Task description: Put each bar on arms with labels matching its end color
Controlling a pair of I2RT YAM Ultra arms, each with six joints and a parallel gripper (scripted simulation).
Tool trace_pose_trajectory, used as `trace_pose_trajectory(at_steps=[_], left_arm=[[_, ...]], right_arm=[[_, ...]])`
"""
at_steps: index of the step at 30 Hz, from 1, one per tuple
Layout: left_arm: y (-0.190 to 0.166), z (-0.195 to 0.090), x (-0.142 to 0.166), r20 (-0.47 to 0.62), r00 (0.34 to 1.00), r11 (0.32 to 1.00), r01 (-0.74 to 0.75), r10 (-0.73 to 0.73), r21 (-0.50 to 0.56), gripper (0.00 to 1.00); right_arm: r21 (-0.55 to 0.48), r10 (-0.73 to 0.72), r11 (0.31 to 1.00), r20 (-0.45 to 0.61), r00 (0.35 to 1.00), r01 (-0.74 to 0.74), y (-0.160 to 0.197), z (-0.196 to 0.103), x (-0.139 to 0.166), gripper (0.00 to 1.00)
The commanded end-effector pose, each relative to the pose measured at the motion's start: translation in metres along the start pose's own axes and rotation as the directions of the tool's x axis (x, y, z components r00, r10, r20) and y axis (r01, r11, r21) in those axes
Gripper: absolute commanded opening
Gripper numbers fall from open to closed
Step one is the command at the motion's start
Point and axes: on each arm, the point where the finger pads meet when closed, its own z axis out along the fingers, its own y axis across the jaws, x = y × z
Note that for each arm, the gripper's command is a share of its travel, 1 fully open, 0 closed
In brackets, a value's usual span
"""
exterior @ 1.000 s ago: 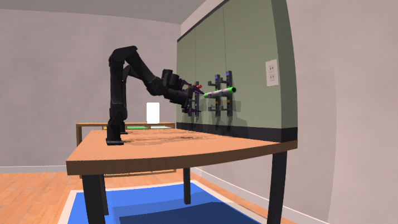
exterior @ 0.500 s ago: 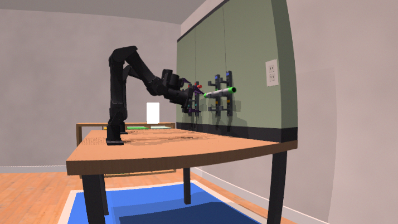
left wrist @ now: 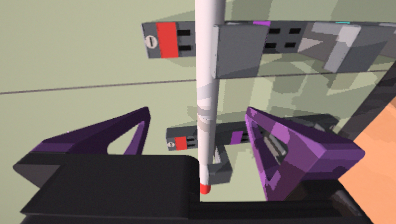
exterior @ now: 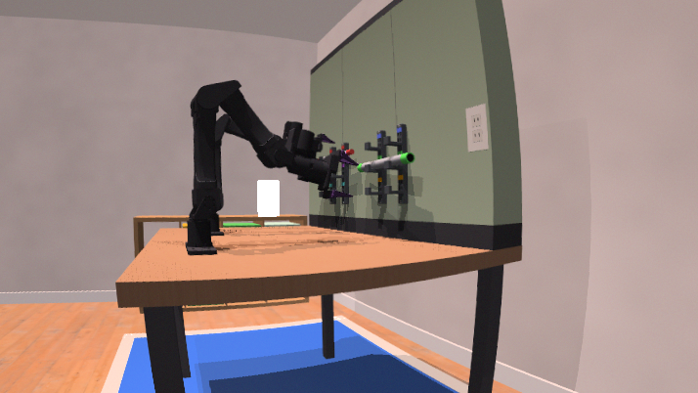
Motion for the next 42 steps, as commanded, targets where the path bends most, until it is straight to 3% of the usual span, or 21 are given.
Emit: trace_pose_trajectory(at_steps=[1, 13, 42], left_arm=[[0.009, -0.006, -0.003, 0.007, 1.000, 0.999, 0.007, -0.007, -0.054, 1.00], [-0.035, -0.016, 0.000, 0.007, 1.000, 0.999, 0.007, -0.007, -0.054, 1.00], [-0.013, -0.042, -0.001, 0.012, 1.000, 0.996, 0.011, -0.010, -0.090, 1.00]], right_arm=[[0.038, 0.020, 0.999, 0.000, 1.000, -0.020, -0.016, -0.006, 0.000, 1.00], [0.038, 0.020, 0.999, 0.000, 1.000, -0.020, -0.016, -0.006, 0.000, 1.00], [0.030, 0.018, 0.999, -0.004, 1.000, -0.018, -0.014, -0.006, 0.000, 1.00]])
